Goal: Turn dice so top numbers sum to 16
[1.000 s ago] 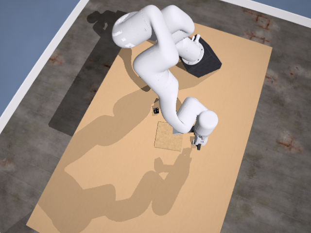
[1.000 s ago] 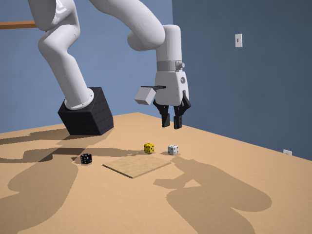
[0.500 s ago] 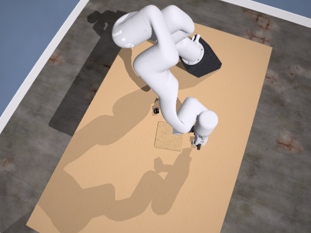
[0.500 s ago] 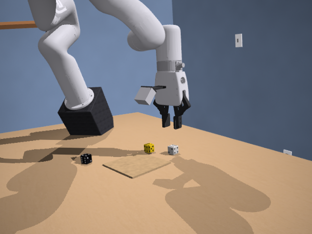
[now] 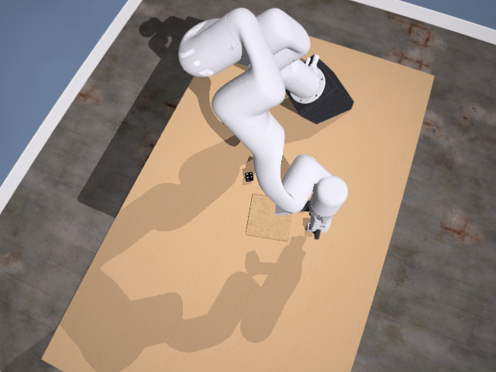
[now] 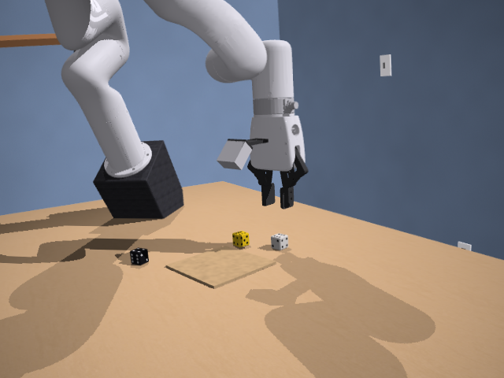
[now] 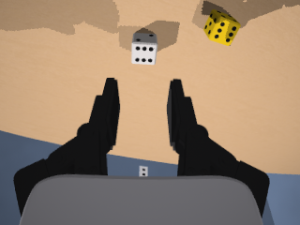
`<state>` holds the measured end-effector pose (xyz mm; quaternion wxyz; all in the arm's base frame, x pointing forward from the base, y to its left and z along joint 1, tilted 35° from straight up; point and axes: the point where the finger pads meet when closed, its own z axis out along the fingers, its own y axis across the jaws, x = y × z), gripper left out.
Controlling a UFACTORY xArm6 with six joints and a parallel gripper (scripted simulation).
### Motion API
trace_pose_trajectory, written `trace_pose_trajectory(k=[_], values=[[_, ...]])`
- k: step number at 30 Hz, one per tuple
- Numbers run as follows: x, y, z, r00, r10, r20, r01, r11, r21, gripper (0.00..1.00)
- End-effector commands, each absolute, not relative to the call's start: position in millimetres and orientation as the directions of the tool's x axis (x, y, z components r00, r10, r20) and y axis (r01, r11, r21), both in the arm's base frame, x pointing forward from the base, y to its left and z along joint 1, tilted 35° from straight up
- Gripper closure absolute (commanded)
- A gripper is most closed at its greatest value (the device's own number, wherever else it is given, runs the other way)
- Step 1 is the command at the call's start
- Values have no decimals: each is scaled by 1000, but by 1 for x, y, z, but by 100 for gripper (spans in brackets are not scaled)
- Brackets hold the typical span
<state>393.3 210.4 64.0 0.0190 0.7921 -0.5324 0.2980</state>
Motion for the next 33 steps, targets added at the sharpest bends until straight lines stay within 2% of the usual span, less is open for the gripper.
trace_pose_trajectory(k=[1, 33], values=[[394, 212, 65, 255, -833, 491, -854, -433, -290, 58], [407, 201, 40, 255, -833, 491, -853, -433, -291, 58]])
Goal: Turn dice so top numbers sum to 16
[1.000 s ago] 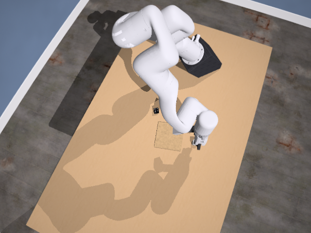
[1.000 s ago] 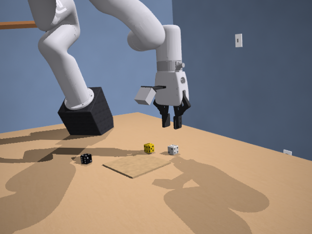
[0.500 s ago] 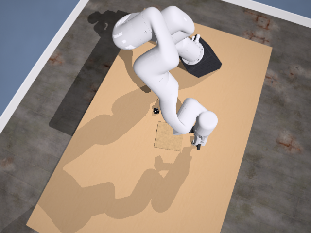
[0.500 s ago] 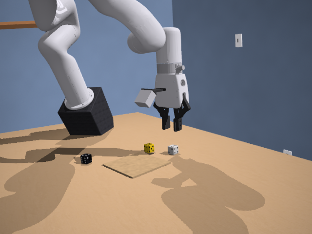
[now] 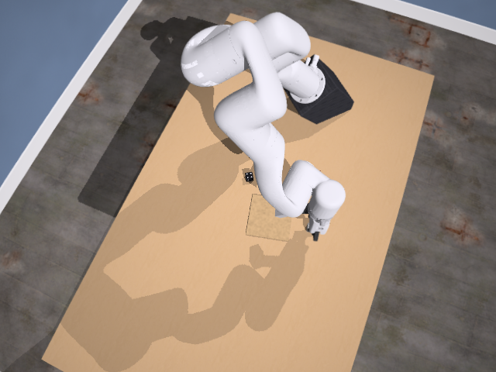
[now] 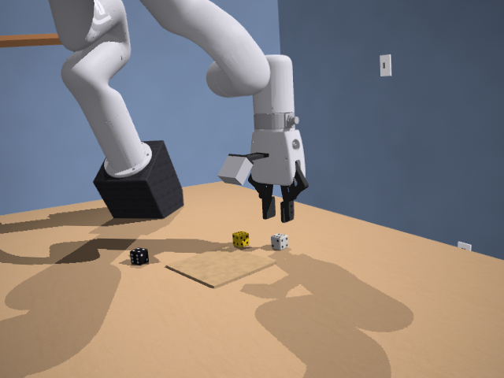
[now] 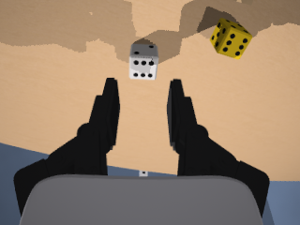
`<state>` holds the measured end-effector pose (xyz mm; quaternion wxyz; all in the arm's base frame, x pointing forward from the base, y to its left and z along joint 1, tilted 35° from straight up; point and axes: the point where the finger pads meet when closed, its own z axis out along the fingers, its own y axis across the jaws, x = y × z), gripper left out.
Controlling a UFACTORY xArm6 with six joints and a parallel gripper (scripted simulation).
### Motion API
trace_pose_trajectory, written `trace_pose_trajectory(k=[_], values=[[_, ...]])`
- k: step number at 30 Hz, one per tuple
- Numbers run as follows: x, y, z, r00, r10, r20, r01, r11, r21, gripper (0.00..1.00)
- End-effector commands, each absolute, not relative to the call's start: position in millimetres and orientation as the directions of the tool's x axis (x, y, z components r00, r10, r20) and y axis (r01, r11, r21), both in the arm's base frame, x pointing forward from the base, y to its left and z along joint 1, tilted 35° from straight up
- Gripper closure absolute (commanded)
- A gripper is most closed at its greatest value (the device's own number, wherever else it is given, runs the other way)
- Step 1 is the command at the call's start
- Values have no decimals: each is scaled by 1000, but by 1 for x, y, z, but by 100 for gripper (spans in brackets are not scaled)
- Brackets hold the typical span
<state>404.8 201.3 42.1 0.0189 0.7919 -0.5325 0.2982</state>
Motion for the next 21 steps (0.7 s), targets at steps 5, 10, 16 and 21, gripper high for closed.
trace_pose_trajectory(k=[5, 10, 16, 21], values=[[409, 200, 36, 255, -833, 491, -853, -433, -291, 58], [412, 197, 30, 255, -833, 491, -853, -433, -291, 58], [415, 195, 25, 255, -833, 491, -853, -433, -291, 58], [416, 194, 23, 255, -833, 491, -853, -433, -291, 58]])
